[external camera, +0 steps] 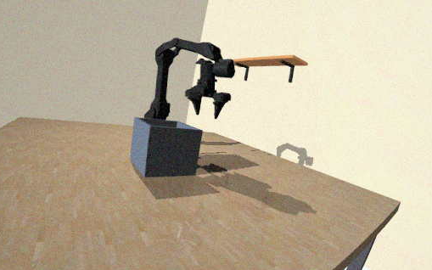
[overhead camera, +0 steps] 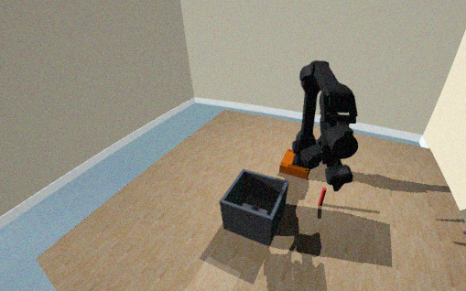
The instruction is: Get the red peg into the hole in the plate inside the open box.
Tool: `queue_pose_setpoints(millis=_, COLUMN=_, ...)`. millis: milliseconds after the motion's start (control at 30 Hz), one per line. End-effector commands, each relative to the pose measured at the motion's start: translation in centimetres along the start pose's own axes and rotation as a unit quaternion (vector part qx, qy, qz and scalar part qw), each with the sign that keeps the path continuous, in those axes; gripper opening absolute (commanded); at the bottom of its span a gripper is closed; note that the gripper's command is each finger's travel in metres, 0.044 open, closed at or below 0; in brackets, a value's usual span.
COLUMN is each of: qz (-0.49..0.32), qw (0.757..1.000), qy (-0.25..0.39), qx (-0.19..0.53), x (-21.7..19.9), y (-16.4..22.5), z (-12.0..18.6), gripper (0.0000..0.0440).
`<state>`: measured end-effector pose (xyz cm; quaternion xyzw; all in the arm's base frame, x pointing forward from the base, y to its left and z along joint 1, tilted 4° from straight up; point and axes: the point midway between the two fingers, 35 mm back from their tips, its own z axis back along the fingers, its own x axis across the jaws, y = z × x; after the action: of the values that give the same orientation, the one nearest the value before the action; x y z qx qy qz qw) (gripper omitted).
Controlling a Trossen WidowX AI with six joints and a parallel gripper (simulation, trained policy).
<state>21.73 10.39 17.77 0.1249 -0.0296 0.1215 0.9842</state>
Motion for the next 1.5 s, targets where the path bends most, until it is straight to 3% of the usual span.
queue_pose_setpoints(millis=0, qz=-0.002, qw=1.0, qy=0.028, qx=-0.01, x=-1.8, y=0.5, z=-1.0, gripper=0.044)
queue_pose_setpoints(millis=567, qz=0.0, qw=0.995, qy=0.092, qx=-0.038, x=-5.2, y=-0.1, z=-6.0, gripper=0.044)
queue_pose_setpoints(millis=1133, qz=-0.018, qw=0.994, qy=0.098, qx=-0.05, x=-5.8, y=-2.2, z=-11.3, gripper=0.0431)
queue_pose_setpoints(millis=1267, qz=-0.015, qw=0.994, qy=0.092, qx=-0.052, x=-5.6, y=-2.4, z=-12.1, gripper=0.0372)
queue_pose_setpoints(millis=1467, qz=-0.005, qw=0.995, qy=0.09, qx=-0.052, x=-5.2, y=-2.6, z=-13.0, gripper=0.022)
